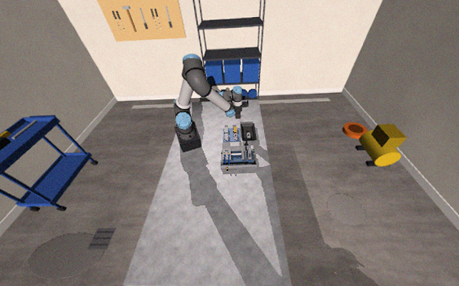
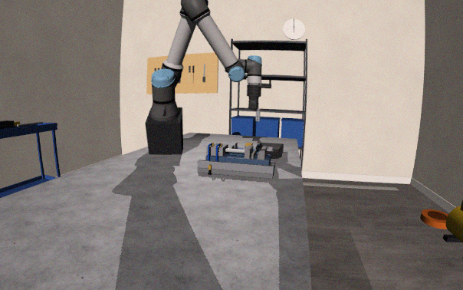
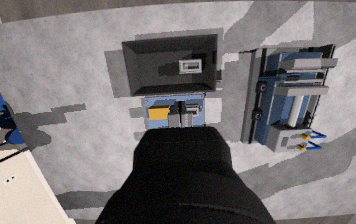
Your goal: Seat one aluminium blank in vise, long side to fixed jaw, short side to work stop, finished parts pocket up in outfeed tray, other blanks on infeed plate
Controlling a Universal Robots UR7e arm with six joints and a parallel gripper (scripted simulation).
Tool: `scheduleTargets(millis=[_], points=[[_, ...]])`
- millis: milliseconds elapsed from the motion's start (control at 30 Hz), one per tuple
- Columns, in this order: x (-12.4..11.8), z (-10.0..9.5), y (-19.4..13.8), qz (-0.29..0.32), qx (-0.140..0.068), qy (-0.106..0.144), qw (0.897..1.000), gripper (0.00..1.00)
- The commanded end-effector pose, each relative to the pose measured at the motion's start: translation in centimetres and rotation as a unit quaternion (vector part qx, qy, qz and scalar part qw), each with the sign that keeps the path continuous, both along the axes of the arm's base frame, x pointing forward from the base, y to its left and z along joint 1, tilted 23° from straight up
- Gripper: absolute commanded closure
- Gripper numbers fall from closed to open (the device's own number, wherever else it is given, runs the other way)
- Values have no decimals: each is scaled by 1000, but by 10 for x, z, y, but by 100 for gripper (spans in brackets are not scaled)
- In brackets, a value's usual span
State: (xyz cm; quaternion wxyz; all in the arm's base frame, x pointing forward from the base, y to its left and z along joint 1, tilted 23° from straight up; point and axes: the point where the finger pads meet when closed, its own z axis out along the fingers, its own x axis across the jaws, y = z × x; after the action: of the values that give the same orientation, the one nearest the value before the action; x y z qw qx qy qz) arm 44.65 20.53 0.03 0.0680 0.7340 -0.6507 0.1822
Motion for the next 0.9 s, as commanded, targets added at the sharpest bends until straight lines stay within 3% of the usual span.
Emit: scheduleTargets(millis=[0, 400, 700, 867], points=[[9, 13, -30, -1, 4, 2, 1000, 100], [20, 54, -138, -2, 12, 4, 1000, 100], [4, 86, -232, 0, 7, -1, 1000, 100], [-3, 93, -253, 0, 4, -2, 1000, 100]])
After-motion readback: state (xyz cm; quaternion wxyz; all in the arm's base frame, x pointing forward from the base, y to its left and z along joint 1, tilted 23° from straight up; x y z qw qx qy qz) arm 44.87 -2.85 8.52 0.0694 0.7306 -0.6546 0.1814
